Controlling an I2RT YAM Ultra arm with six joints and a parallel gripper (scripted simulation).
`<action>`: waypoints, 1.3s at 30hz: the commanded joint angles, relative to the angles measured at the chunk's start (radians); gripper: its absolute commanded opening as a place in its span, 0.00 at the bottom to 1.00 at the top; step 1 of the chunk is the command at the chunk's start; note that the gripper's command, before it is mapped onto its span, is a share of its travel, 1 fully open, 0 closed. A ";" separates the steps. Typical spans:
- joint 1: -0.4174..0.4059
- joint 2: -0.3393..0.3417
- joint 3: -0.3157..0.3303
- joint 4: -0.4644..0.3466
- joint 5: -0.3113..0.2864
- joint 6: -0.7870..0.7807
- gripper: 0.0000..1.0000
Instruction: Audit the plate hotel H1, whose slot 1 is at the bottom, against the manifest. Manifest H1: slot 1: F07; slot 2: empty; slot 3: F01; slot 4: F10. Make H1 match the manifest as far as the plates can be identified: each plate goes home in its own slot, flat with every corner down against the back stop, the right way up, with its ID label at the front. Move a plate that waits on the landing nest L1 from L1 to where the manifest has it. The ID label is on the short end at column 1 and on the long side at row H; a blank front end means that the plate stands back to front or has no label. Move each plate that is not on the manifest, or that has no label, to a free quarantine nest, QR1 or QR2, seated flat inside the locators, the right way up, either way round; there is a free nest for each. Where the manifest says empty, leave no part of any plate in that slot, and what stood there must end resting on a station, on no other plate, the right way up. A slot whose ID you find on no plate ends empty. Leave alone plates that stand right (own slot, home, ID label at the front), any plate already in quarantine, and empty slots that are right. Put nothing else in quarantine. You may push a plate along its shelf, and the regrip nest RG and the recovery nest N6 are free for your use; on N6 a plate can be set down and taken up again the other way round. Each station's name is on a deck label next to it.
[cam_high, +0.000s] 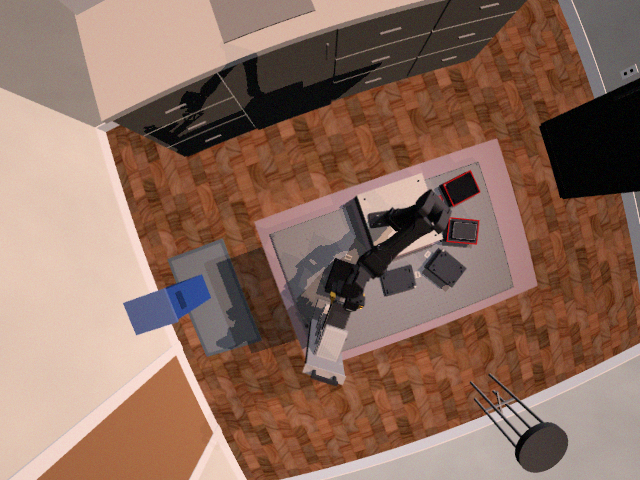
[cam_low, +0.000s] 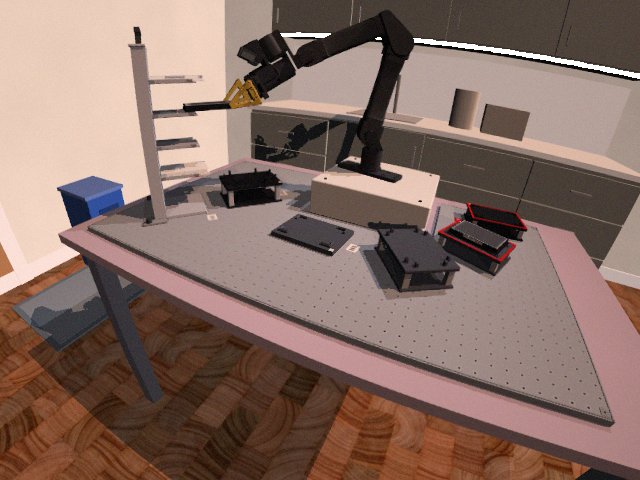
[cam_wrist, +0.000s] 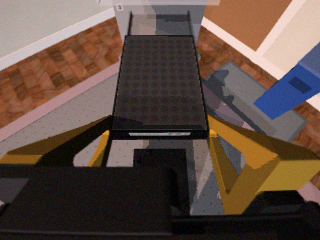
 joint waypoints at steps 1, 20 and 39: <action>0.002 0.000 0.008 0.017 0.001 0.005 0.86; 0.018 0.043 0.031 0.041 0.015 0.015 0.86; 0.032 0.080 0.052 0.060 0.026 0.022 0.86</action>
